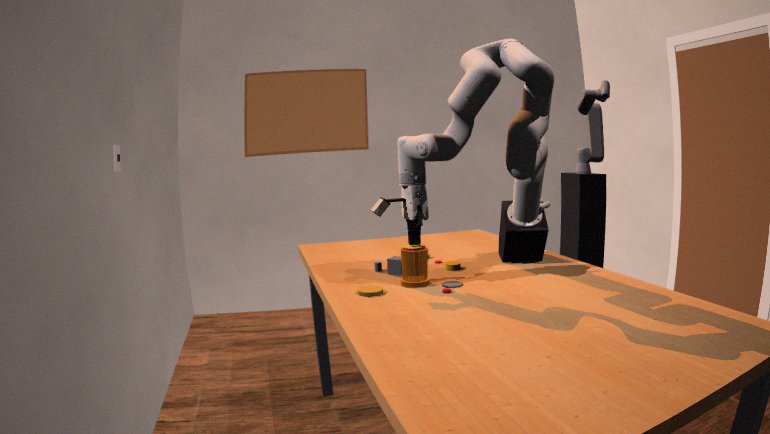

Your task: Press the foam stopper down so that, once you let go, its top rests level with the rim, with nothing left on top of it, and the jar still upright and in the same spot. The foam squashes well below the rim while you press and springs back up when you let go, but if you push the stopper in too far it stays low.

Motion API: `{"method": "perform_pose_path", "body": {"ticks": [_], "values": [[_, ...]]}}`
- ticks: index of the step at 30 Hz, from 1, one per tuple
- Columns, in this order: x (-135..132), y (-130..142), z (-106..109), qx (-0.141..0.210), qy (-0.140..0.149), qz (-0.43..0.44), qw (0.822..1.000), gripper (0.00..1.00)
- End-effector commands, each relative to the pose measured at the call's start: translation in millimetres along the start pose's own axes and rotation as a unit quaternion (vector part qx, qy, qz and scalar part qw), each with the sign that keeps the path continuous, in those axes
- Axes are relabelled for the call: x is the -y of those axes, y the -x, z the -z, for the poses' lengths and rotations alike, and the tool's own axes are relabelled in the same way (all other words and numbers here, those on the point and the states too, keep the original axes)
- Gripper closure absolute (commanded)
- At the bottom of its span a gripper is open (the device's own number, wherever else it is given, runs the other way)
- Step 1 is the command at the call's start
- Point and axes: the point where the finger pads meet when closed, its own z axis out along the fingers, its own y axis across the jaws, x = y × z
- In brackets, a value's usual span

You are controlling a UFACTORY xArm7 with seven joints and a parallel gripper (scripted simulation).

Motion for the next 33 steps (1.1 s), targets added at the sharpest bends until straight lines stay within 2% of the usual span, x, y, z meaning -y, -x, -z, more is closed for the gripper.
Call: {"method": "perform_pose_path", "body": {"ticks": [1, 33], "values": [[-1.3, -1.7, -2.6, -0.002, 0.001, 0.000, 1.000, 1.00], [-1.3, -1.8, -10.4, -0.002, 0.001, 0.000, 1.000, 1.00]]}}
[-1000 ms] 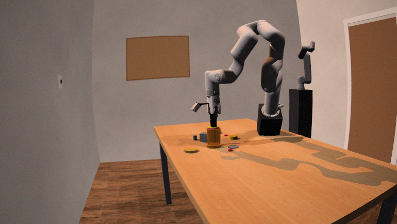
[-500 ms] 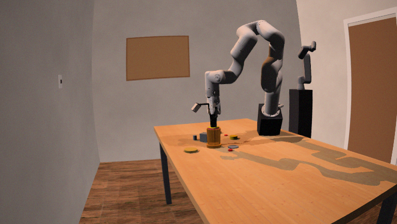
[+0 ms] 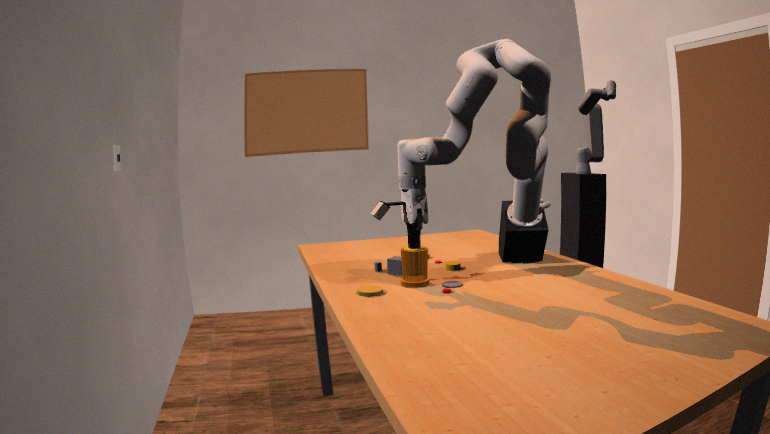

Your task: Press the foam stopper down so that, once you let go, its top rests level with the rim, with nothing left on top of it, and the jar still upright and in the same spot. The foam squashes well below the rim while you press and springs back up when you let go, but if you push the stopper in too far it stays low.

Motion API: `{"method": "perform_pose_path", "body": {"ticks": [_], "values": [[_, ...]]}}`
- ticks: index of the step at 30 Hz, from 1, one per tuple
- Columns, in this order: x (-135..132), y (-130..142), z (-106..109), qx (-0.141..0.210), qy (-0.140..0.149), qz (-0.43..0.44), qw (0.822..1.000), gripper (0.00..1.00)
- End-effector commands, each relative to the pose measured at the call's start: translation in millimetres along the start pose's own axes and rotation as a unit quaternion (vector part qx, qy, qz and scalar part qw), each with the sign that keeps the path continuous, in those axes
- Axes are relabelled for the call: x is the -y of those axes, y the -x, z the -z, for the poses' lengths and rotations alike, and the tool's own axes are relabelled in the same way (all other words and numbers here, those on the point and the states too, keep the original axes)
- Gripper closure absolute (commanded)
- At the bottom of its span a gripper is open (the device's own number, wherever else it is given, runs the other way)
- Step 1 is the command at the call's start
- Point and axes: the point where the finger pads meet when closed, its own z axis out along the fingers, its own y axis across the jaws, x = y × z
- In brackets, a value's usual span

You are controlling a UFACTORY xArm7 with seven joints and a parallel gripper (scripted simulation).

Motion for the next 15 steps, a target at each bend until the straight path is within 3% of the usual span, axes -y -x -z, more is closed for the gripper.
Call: {"method": "perform_pose_path", "body": {"ticks": [1, 15], "values": [[-0.7, -1.1, -1.1, -0.001, 0.001, 0.000, 1.000, 1.00], [-0.7, -1.1, -8.4, -0.001, 0.001, 0.000, 1.000, 1.00]]}}
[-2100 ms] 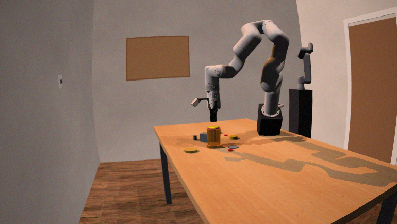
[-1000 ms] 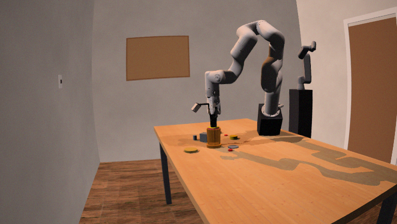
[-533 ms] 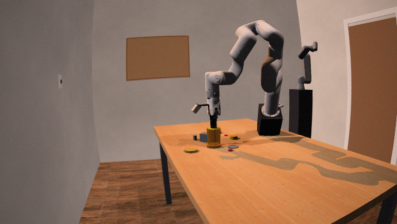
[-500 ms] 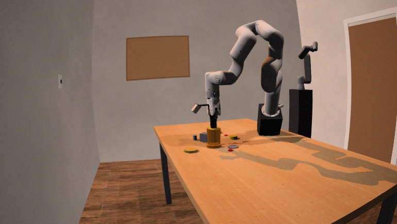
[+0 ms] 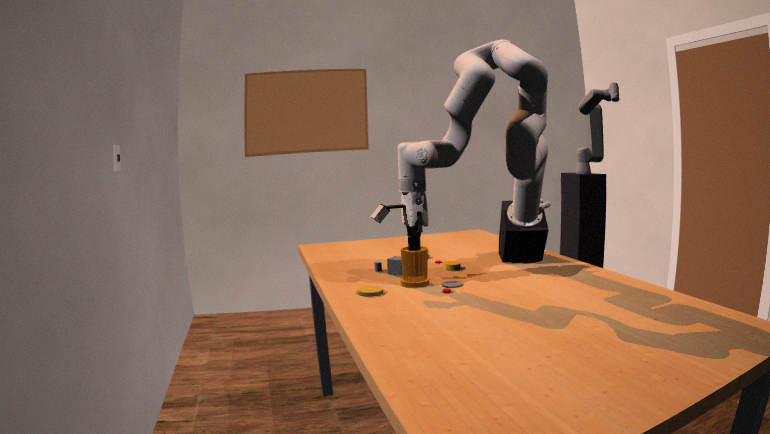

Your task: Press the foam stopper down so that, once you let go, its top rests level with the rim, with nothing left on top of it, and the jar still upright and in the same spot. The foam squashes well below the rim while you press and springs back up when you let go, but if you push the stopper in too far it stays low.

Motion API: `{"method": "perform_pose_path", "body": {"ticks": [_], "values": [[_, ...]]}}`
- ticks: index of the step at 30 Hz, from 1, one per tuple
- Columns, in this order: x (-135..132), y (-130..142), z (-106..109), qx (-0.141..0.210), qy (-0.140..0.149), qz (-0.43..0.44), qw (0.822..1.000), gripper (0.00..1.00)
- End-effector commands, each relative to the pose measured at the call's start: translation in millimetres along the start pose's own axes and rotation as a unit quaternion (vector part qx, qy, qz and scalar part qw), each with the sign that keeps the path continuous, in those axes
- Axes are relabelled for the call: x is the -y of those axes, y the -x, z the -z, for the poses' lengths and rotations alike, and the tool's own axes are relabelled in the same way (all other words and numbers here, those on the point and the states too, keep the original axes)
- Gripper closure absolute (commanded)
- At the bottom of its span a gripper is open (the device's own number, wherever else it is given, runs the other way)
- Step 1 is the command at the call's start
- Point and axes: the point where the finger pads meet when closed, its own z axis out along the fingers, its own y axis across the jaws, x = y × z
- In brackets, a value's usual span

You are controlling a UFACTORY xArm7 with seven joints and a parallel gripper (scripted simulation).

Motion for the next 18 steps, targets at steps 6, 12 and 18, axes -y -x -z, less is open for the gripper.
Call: {"method": "perform_pose_path", "body": {"ticks": [6, 12, 18], "values": [[-0.8, -1.1, -3.1, -0.001, 0.001, 0.000, 1.000, 1.00], [-0.8, -1.1, -5.2, -0.001, 0.001, 0.000, 1.000, 1.00], [-0.8, -1.1, -6.1, -0.001, 0.001, 0.000, 1.000, 1.00]]}}
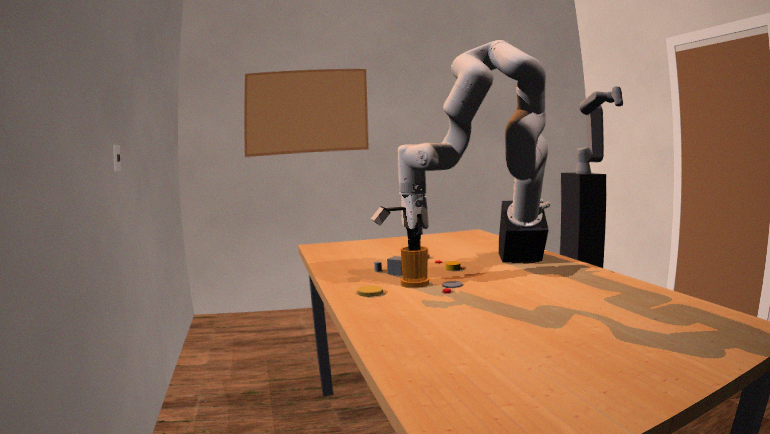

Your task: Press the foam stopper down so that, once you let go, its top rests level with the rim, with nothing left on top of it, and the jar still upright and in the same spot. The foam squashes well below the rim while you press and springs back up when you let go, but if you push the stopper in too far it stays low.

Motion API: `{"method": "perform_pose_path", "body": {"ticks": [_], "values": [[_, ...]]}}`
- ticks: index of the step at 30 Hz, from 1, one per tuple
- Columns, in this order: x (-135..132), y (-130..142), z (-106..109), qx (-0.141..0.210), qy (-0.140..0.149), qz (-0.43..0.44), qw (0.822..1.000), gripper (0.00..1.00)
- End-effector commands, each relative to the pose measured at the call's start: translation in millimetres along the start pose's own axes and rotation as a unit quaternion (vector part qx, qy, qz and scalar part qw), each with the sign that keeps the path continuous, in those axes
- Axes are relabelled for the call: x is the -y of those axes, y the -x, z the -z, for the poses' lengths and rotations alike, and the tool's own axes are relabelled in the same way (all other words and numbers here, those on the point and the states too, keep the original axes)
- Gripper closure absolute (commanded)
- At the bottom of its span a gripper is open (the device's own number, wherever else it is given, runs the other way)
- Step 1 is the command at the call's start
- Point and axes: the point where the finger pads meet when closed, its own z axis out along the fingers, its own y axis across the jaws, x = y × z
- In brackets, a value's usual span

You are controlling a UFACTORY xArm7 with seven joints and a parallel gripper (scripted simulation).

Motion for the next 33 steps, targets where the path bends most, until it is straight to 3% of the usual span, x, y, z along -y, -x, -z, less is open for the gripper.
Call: {"method": "perform_pose_path", "body": {"ticks": [1, 33], "values": [[-0.8, -1.1, 0.3, -0.001, 0.001, 0.000, 1.000, 1.00], [-0.7, -1.1, 7.2, -0.001, 0.001, 0.000, 1.000, 1.00]]}}
